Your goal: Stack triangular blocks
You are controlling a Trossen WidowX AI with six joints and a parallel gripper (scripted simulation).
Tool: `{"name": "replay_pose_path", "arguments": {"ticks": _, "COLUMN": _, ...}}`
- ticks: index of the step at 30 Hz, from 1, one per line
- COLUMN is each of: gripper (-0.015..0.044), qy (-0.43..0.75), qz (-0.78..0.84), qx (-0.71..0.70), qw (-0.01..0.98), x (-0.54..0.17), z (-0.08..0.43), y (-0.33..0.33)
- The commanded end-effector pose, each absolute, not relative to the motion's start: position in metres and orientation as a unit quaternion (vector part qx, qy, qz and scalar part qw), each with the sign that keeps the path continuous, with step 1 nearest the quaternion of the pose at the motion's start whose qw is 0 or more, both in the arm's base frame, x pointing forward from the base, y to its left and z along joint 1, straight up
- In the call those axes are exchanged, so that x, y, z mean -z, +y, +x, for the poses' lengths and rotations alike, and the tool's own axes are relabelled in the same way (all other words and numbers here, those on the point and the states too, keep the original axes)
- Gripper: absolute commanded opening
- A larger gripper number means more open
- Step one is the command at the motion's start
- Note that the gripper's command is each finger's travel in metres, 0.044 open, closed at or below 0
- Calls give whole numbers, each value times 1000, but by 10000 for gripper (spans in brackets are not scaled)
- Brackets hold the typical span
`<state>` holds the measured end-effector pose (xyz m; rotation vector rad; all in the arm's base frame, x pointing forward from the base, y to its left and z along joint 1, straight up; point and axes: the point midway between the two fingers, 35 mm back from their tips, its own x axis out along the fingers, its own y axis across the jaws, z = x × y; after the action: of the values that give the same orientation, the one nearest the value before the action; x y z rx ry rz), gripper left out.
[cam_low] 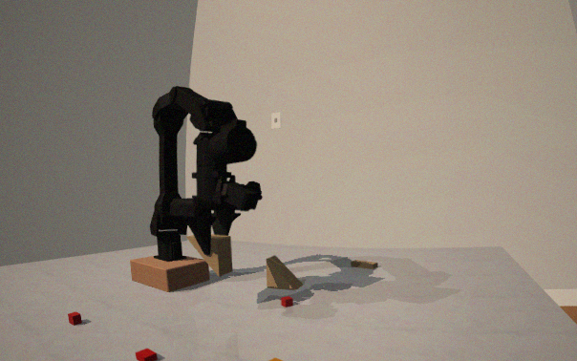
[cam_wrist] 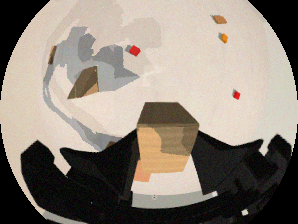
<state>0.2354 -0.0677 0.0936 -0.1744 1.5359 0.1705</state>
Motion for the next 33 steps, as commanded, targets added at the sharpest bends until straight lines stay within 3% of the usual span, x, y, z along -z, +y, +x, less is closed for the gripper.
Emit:
{"name": "replay_pose_path", "arguments": {"ticks": 1, "gripper": 0, "qy": 688, "qz": -88, "qx": -81, "qw": 715, "x": -99, "z": 247, "y": -60}}
{"name": "replay_pose_path", "arguments": {"ticks": 33, "gripper": 0, "qy": 687, "qz": -79, "qx": -86, "qw": 717, "x": -140, "z": 320, "y": 58}}
